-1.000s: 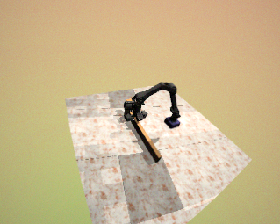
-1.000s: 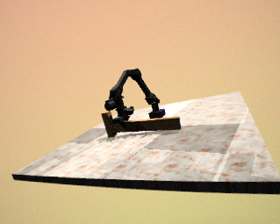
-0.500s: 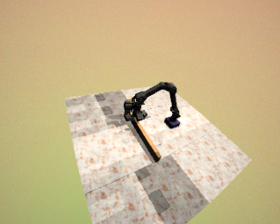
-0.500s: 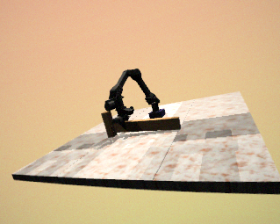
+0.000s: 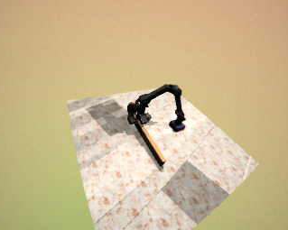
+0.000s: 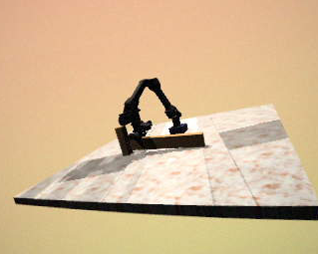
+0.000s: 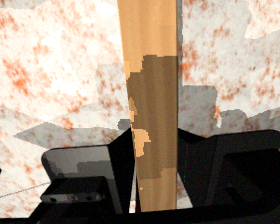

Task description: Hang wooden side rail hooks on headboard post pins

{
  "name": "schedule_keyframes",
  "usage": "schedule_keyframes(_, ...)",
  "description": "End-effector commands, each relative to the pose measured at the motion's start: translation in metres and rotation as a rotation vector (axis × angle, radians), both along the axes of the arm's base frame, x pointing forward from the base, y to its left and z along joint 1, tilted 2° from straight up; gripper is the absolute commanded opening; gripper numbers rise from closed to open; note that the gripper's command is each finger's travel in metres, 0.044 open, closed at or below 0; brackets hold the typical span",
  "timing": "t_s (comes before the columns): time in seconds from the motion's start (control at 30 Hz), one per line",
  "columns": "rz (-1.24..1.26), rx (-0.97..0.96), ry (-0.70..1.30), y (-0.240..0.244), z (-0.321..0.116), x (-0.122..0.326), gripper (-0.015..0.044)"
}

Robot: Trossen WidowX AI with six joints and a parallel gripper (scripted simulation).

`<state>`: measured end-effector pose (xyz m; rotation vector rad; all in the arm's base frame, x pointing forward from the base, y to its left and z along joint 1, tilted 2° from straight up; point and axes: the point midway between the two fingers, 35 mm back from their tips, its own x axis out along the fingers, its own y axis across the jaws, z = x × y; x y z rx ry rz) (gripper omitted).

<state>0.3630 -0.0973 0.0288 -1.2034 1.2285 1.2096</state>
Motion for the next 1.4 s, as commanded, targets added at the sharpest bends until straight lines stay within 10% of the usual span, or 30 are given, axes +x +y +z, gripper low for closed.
schedule_keyframes(0.0, 0.004, -0.005, -0.009, -0.0017, 0.0033, 0.003, 0.0)
schedule_keyframes(1.37, 0.004, -0.005, -0.008, -0.0061, 0.0015, 0.0007, 0.0)
